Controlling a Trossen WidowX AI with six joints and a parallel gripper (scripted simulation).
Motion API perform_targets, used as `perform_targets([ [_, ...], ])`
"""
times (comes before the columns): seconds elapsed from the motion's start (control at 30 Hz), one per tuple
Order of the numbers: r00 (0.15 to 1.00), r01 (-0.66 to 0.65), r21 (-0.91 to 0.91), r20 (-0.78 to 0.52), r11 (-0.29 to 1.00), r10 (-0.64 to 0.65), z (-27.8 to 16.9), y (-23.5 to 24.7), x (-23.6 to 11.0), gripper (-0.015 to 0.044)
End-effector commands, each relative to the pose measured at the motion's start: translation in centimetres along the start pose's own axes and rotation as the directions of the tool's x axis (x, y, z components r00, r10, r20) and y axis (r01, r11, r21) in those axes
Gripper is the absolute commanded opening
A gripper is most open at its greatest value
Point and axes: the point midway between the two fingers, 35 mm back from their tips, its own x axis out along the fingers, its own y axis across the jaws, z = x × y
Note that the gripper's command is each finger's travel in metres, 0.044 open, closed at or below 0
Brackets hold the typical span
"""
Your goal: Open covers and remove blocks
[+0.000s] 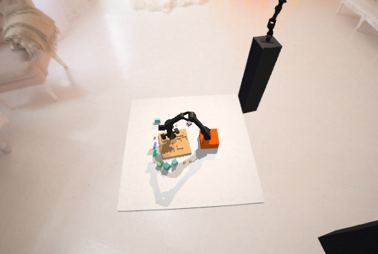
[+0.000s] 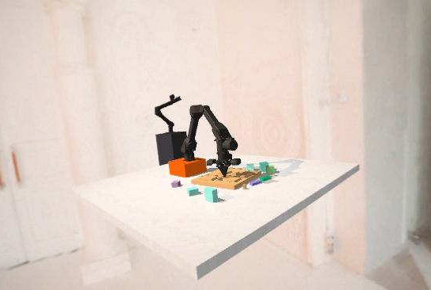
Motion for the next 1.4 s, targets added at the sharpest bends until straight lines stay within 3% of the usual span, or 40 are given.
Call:
perform_targets([
  [0.0,1.0,-0.005,-0.002,-0.002,1.0,0.005,0.0,0.1,0.5,0.0],
  [0.83,1.0,-0.006,-0.003,-0.003,1.0,0.006,-1.2,1.3,1.4,0.0],
  [1.0,1.0,-0.005,0.235,-0.003,0.972,0.006,-1.2,1.3,1.4,0.0],
  [1.17,1.0,-0.002,0.662,-0.003,0.75,0.006,-1.2,1.3,1.4,0.0],
  [1.37,1.0,0.002,0.968,-0.003,0.252,0.006,-1.2,1.3,1.4,0.0],
])
